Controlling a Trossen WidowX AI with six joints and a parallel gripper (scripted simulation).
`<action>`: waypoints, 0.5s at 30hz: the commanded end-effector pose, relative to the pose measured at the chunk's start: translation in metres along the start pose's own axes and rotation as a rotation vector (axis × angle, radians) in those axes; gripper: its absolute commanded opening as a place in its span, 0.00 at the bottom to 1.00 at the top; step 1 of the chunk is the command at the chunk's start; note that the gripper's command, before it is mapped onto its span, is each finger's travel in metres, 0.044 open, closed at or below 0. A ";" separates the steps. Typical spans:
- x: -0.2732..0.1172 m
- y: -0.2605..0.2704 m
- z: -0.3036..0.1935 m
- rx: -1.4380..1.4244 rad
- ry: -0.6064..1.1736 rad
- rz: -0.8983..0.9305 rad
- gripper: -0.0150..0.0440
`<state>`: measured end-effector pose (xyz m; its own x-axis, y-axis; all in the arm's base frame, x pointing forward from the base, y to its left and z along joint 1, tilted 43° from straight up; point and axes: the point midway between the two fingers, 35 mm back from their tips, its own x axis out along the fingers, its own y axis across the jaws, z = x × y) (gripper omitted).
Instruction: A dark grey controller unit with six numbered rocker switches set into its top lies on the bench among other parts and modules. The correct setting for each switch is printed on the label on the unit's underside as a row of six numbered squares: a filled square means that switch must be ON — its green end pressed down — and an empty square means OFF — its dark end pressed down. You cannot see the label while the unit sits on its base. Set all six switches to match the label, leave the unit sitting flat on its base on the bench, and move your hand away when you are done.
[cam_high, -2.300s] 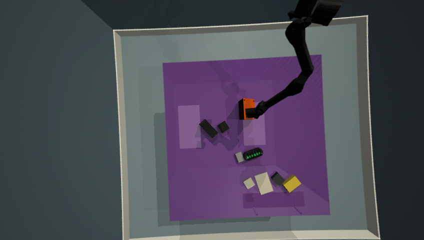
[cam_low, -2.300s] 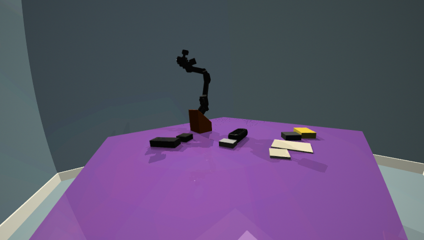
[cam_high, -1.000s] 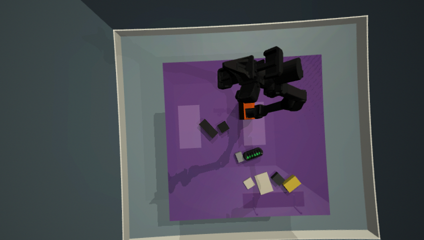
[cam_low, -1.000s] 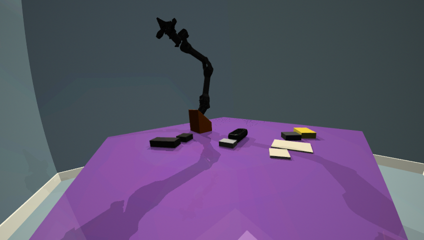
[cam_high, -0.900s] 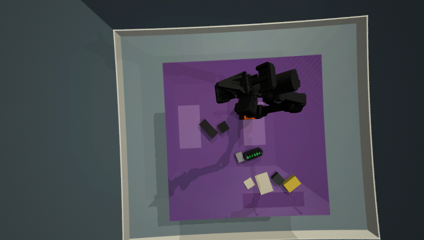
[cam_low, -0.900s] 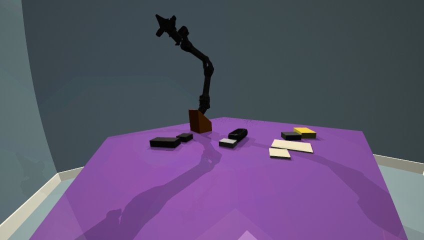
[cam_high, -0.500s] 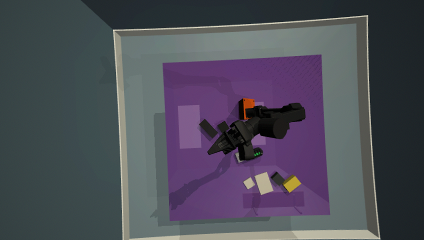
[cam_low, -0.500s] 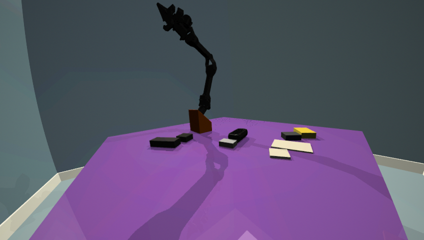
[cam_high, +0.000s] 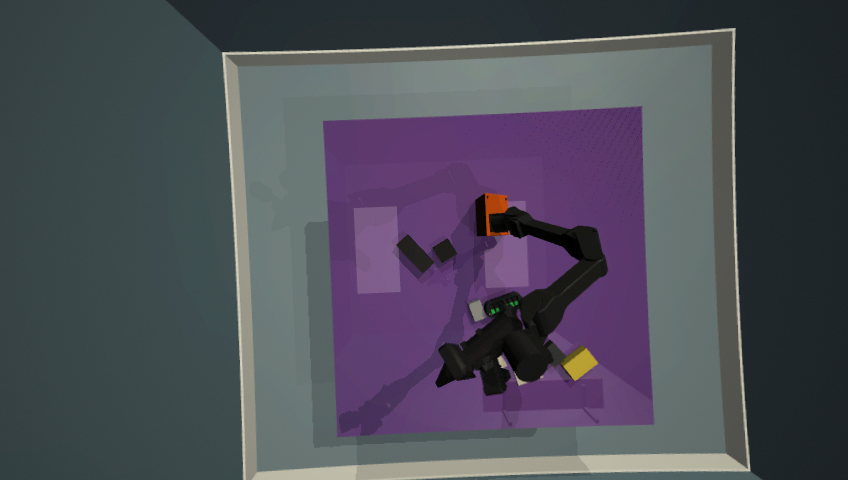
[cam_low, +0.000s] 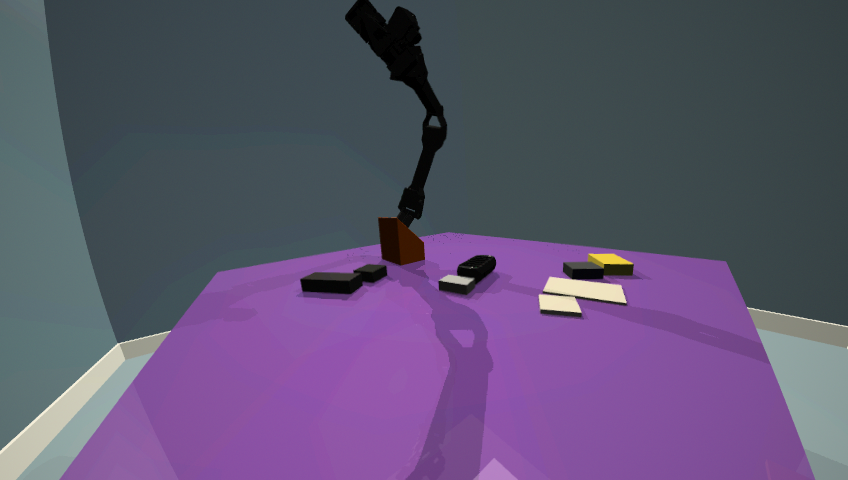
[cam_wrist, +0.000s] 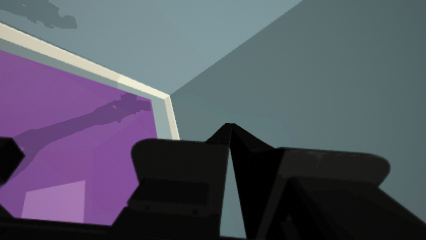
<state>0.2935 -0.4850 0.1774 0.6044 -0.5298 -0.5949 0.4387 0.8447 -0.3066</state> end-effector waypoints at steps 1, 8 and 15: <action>0.016 0.062 0.008 0.100 0.047 0.143 0.25; 0.021 0.187 0.018 0.265 0.207 0.381 0.25; 0.006 0.290 0.013 0.394 0.413 0.541 0.25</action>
<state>0.4258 -0.2784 0.1082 0.5823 -0.0008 -0.8130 0.3838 0.8818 0.2740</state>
